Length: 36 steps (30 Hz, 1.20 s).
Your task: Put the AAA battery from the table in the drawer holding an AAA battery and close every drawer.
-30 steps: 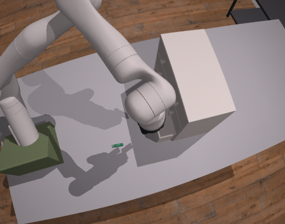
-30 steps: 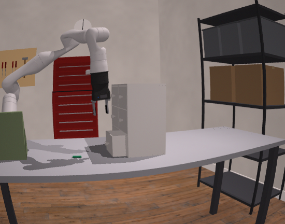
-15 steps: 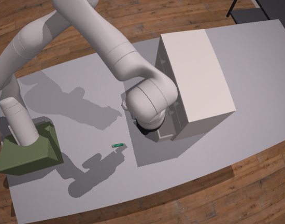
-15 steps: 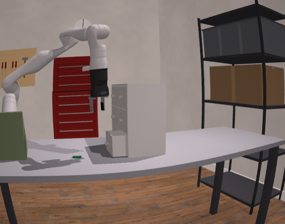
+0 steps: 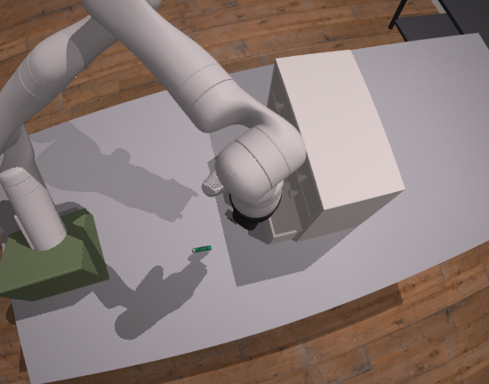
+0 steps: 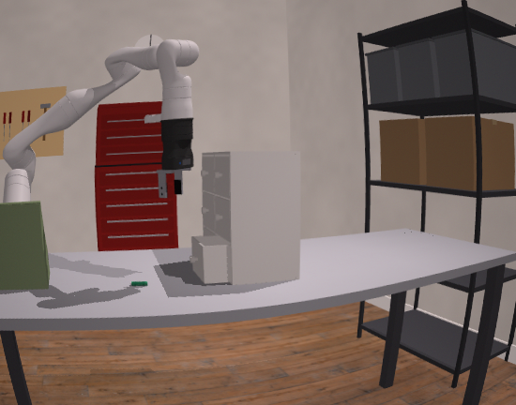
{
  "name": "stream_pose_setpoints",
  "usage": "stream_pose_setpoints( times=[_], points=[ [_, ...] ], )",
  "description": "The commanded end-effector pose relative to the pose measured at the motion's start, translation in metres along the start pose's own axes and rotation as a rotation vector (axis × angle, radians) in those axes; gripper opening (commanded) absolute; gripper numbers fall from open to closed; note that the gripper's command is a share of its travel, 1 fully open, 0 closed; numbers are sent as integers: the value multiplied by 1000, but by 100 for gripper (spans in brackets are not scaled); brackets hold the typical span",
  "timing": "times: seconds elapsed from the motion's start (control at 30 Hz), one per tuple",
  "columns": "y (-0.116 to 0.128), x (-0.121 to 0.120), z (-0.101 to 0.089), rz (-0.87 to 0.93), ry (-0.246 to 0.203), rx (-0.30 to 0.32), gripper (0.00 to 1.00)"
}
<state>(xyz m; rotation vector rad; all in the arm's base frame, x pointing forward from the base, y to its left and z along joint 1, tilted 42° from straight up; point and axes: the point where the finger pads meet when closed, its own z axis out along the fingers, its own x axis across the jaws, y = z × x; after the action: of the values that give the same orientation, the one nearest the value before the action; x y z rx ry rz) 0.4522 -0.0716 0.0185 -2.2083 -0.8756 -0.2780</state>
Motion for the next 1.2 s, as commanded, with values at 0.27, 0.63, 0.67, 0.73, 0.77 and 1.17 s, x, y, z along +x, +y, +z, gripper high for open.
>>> stream_pose_setpoints(
  times=[0.27,0.63,0.67,0.73,0.77,1.17],
  points=[
    [-4,-4,-12,-167,-9,-2,100],
    [-10,-9,-20,-338,-23,3,100],
    [-10,-10,-21,-356,-24,3,100],
    [-11,-11,-23,-391,-27,4,100],
    [-12,-12,-24,-408,-29,5,100],
    [-17,-17,-32,-576,-42,10,100]
  ],
)
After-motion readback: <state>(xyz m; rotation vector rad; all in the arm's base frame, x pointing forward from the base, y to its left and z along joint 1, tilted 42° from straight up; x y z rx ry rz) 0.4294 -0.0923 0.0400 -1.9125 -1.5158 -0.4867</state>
